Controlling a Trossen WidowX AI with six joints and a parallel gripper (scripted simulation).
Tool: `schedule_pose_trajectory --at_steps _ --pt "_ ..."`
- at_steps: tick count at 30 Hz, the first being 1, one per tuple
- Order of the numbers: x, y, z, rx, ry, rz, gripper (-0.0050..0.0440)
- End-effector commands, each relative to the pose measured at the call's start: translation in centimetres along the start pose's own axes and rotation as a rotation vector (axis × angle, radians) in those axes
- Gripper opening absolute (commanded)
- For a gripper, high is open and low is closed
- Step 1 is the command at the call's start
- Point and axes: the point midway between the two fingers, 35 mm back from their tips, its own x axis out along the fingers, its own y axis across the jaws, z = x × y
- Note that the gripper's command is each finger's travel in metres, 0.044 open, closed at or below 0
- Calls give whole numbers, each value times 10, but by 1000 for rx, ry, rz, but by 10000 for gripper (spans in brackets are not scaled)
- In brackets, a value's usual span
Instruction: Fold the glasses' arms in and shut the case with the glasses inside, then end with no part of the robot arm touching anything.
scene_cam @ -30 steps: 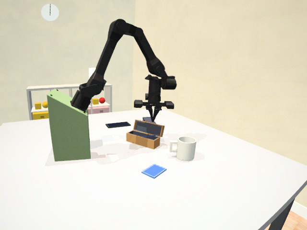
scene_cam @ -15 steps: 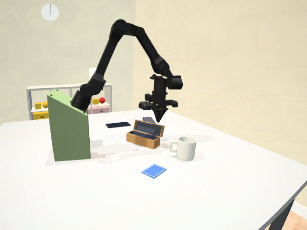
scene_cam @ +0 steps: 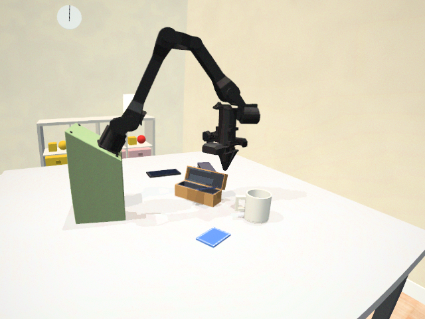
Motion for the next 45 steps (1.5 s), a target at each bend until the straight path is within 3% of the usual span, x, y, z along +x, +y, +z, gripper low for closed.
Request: schedule_pose_trajectory --at_steps 1,3,5,45 --pt "13 1 -2 -17 -6 4 0" --pt "41 1 -2 -17 -6 4 0" --pt "52 1 -1 -17 -6 4 0" --pt "54 3 18 -17 -6 4 0"
